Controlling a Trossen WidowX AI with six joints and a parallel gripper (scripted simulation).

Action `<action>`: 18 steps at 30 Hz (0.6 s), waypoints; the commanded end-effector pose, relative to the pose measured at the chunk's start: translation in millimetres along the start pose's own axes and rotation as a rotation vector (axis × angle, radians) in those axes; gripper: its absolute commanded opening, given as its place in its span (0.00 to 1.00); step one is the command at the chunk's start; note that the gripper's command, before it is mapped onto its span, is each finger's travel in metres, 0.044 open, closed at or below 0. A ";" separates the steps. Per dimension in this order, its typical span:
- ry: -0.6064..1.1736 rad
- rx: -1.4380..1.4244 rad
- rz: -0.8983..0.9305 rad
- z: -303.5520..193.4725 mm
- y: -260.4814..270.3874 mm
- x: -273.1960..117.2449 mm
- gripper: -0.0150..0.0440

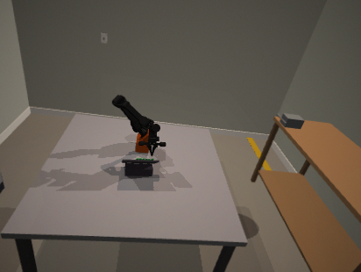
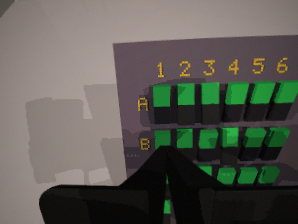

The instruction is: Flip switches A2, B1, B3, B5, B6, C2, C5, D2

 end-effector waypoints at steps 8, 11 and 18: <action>0.003 -0.009 0.004 -1.7 1.3 13.2 0.25; 0.003 -0.009 0.004 -1.6 1.2 17.9 0.25; 0.003 -0.009 0.004 -1.6 1.2 19.0 0.25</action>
Point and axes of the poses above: the point midway between the two fingers, 35 mm back from their tips, its own x axis out along the fingers, its own y axis across the jaws, z = x × y, the point moved 1 cm from there along -x, back along the fingers, and after that the axes turned 9 degrees about -x, right-handed, at the moved point
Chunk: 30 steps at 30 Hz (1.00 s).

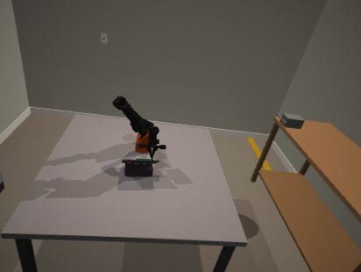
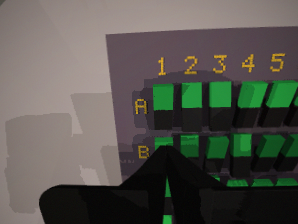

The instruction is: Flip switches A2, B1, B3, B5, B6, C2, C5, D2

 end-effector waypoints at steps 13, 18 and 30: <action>-0.002 -0.004 0.005 0.0 0.9 0.6 0.25; -0.002 -0.004 0.005 0.0 0.9 1.2 0.25; -0.002 -0.004 0.005 0.1 0.9 2.8 0.25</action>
Point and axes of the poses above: the point midway between the two fingers, 35 mm back from their tips, its own x axis out along the fingers, its own y axis across the jaws, z = x × y, the point moved 1 cm from there along -x, back along the fingers, and after that the axes turned 9 degrees about -x, right-handed, at the moved point
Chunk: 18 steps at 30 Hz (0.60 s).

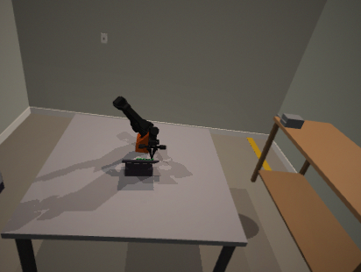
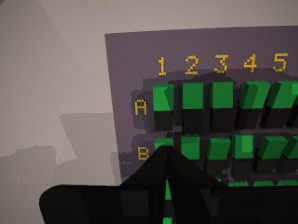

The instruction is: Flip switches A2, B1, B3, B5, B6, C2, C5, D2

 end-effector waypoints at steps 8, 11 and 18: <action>-0.002 -0.003 0.005 0.1 0.8 1.6 0.25; -0.002 -0.003 0.005 0.1 0.8 2.0 0.25; -0.002 -0.003 0.005 0.1 0.8 2.9 0.25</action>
Point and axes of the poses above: the point midway between the two fingers, 35 mm back from their tips, its own x axis out along the fingers, its own y axis across the jaws, z = x × y, the point moved 1 cm from there along -x, back along the fingers, and after that the axes turned 9 degrees about -x, right-handed, at the moved point
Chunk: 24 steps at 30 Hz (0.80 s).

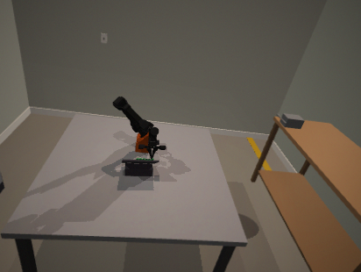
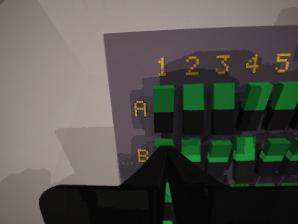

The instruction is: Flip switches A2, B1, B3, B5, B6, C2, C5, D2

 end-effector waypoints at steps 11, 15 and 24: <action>-0.020 -0.004 0.006 -1.7 2.5 -55.6 0.25; -0.025 -0.005 0.004 -2.7 1.9 -63.8 0.25; -0.025 -0.007 0.003 -8.8 -38.3 -63.3 0.25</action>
Point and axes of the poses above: the point midway between the two fingers, 35 mm back from their tips, its own x axis out along the fingers, its own y axis across the jaws, z = x × y, the point moved 1 cm from there along -x, back along the fingers, and after that the axes turned 9 degrees about -x, right-handed, at the moved point
